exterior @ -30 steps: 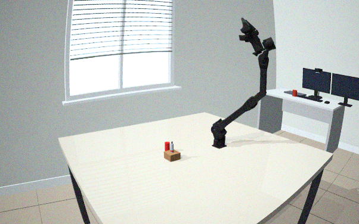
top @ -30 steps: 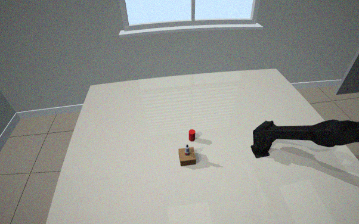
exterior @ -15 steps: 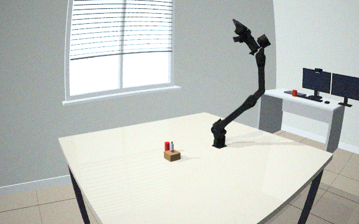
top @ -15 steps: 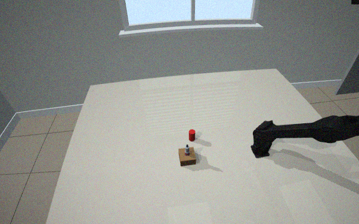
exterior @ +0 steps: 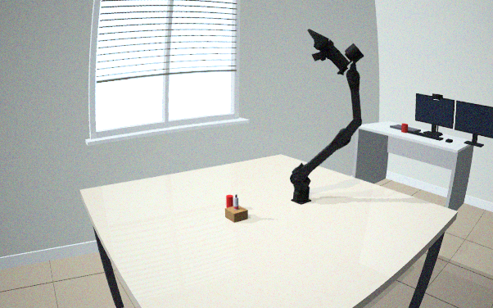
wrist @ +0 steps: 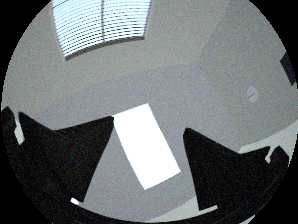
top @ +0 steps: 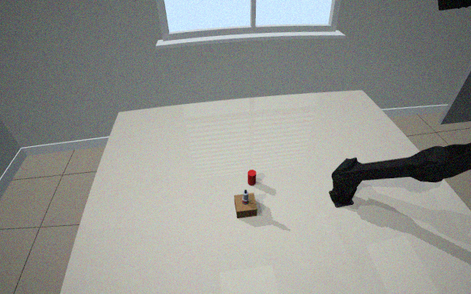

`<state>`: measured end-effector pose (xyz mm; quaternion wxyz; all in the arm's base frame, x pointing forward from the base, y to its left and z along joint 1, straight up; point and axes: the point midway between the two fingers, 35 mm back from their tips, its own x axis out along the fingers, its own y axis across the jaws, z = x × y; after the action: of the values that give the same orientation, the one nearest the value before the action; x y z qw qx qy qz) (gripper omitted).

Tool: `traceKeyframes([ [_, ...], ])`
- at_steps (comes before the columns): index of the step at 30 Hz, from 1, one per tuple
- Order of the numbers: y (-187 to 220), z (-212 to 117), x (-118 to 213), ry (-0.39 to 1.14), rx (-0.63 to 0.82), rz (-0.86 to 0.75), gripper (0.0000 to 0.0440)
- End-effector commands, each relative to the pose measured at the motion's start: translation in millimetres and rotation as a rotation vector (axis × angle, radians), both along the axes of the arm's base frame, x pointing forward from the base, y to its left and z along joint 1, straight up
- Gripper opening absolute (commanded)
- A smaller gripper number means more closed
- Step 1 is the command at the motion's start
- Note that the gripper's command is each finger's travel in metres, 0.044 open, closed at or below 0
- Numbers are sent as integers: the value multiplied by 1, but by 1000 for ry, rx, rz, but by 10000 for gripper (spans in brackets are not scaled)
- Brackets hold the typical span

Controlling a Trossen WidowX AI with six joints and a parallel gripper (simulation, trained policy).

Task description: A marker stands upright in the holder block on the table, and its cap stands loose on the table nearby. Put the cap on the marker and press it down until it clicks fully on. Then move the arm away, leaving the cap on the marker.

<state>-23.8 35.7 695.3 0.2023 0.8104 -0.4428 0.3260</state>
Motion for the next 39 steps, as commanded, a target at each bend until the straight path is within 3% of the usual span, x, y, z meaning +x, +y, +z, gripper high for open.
traceKeyframes([
  [1, -14, -5, 11, 32, 42, 26, 322],
  [39, -93, -69, 91, 305, 385, 241, 323],
])
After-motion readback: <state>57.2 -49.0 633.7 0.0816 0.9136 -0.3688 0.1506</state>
